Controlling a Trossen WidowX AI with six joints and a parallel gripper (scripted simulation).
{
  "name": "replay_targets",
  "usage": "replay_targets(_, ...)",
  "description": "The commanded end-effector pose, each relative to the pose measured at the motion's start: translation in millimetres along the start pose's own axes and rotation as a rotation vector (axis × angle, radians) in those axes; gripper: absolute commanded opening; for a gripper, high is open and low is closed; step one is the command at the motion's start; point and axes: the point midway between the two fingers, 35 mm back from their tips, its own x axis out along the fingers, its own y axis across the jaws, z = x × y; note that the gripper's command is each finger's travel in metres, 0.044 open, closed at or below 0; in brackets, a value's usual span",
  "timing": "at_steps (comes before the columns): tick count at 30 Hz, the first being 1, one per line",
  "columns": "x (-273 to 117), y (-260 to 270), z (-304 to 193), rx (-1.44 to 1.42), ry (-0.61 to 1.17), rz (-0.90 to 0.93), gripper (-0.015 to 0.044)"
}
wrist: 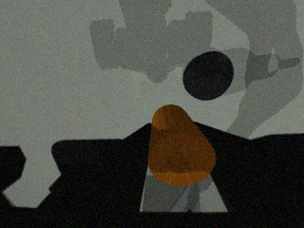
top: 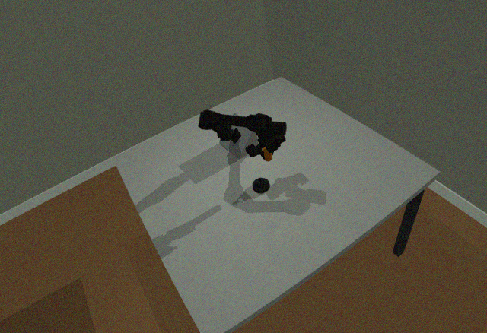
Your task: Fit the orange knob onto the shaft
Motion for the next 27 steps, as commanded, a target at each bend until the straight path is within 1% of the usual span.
replay_targets(1, 2.6, -9.7, 7.5, -0.002, -0.009, -0.001, 0.0000)
replay_targets(27, 28.7, -77.9, 40.3, 0.004, -0.010, -0.026, 0.0000)
